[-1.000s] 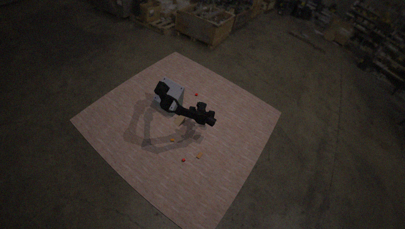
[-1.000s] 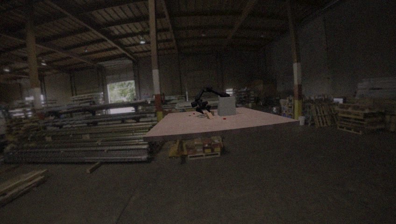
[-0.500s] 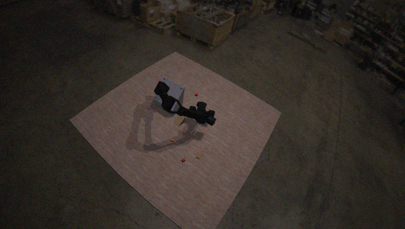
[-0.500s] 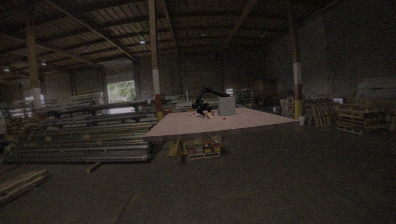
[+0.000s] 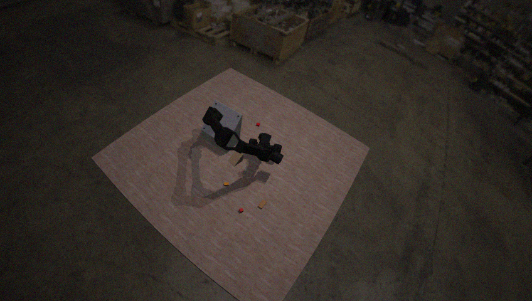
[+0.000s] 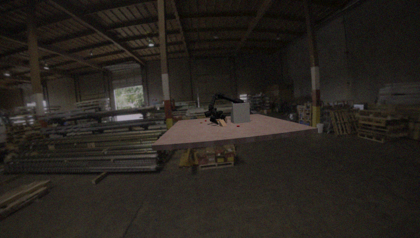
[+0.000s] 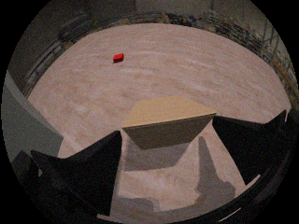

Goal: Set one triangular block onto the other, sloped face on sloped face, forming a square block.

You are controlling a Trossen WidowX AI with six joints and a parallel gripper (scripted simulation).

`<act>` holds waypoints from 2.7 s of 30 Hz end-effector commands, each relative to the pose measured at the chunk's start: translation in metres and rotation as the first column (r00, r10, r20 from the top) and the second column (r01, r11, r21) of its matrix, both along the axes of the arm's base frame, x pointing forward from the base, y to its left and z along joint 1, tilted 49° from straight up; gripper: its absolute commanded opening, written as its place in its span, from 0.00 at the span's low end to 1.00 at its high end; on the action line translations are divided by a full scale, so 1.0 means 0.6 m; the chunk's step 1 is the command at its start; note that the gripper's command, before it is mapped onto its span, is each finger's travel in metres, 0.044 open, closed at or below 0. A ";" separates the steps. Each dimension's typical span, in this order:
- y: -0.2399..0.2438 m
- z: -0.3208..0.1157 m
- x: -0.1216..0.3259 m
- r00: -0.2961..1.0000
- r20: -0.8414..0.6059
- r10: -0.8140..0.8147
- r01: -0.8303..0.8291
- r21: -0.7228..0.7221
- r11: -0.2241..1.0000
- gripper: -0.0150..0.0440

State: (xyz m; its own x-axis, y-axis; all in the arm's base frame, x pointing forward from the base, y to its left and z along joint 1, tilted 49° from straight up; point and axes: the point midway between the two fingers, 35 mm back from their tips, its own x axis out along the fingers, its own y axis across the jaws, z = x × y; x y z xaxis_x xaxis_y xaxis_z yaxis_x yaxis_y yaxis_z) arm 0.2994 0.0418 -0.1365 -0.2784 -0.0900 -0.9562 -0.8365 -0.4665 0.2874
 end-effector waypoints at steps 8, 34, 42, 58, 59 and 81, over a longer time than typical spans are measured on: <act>-0.003 -0.028 -0.014 1.000 -0.004 0.003 -0.003 0.002 1.000 1.00; 0.000 -0.027 -0.016 1.000 -0.004 0.000 0.000 0.001 1.000 0.25; 0.014 -0.025 -0.023 0.997 0.063 0.046 -0.038 -0.121 0.992 0.25; 0.060 -0.029 -0.048 0.954 0.213 0.213 -0.094 -0.461 0.882 0.25; 0.063 -0.030 -0.050 0.949 0.220 0.225 -0.095 -0.481 0.871 0.25; 0.109 -0.066 -0.087 0.822 0.291 0.489 -0.032 -0.834 0.551 0.25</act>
